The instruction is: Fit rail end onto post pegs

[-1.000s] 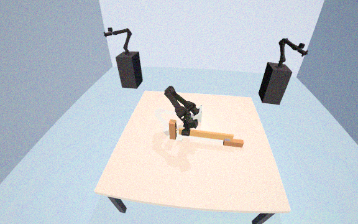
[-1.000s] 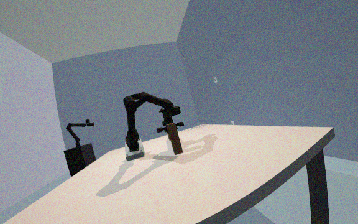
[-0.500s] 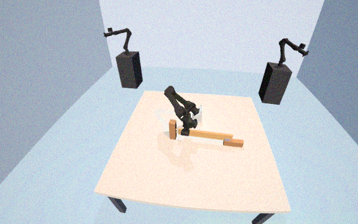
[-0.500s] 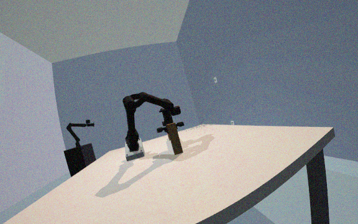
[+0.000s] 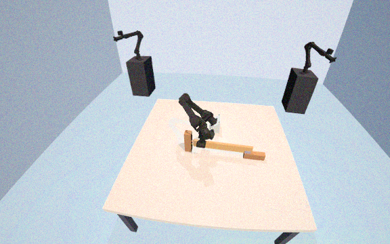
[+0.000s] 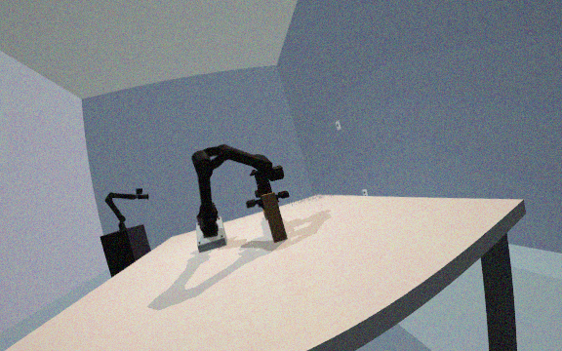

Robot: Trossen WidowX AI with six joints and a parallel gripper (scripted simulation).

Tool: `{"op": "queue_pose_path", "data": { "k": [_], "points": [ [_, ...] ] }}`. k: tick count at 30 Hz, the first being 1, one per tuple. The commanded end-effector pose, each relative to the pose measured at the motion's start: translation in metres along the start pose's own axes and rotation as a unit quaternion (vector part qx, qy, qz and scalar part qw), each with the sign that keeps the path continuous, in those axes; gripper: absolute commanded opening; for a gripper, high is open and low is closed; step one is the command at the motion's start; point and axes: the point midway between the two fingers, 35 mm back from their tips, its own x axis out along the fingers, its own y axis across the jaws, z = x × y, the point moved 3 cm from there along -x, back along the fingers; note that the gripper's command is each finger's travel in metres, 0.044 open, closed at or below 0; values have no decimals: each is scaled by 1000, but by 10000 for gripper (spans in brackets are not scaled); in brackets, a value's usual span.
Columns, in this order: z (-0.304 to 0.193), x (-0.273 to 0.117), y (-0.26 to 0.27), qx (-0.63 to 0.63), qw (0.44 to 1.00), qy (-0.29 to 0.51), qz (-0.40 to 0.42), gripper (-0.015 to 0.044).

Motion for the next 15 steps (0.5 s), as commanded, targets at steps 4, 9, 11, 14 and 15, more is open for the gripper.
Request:
{"op": "queue_pose_path", "data": {
  "k": [4, 9, 11, 14, 15],
  "points": [
    [-3, -1, 0, -2, 1000, 1, -2, 0],
    [-4, -1, 0, -2, 1000, 1, -2, 0],
    [-5, -1, 0, -2, 1000, 1, -2, 0],
    [-6, -1, 0, -2, 1000, 1, -2, 0],
    [-6, -1, 0, -2, 1000, 1, -2, 0]
  ]
}}
